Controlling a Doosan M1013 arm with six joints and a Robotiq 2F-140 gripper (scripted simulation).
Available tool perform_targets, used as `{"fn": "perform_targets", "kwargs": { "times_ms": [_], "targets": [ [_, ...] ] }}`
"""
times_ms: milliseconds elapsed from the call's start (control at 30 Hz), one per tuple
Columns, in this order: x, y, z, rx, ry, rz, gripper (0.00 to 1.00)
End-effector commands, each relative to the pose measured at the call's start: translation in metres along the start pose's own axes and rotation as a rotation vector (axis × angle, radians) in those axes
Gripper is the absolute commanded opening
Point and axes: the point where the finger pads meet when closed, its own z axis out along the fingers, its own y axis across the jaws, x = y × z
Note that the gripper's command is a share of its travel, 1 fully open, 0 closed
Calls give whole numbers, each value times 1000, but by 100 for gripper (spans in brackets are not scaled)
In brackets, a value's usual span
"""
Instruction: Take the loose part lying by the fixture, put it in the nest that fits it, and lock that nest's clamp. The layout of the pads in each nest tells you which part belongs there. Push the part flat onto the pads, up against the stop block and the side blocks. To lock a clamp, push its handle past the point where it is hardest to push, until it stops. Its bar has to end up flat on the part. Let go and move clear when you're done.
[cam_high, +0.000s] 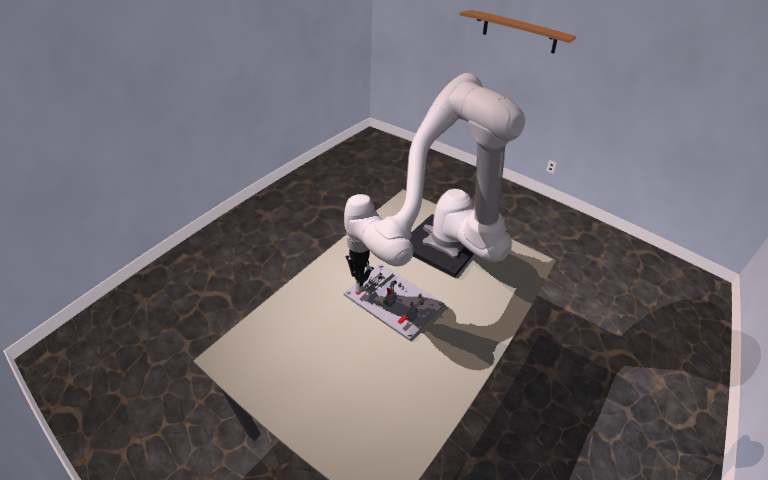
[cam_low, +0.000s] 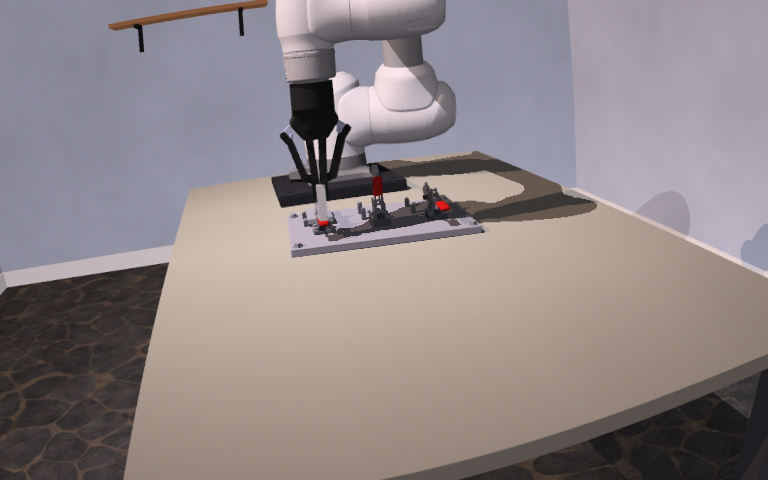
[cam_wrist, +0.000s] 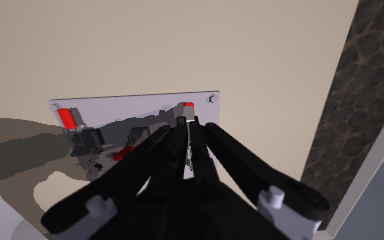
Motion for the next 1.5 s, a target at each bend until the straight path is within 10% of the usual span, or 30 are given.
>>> {"fn": "perform_targets", "kwargs": {
  "times_ms": [0, 933, 1467],
  "targets": [
    [-1, -1, 3, 4, 0, 6, 10],
    [-1, -1, -1, 4, 0, 6, 10],
    [-1, -1, -45, 4, 0, 6, 10]
  ]
}}
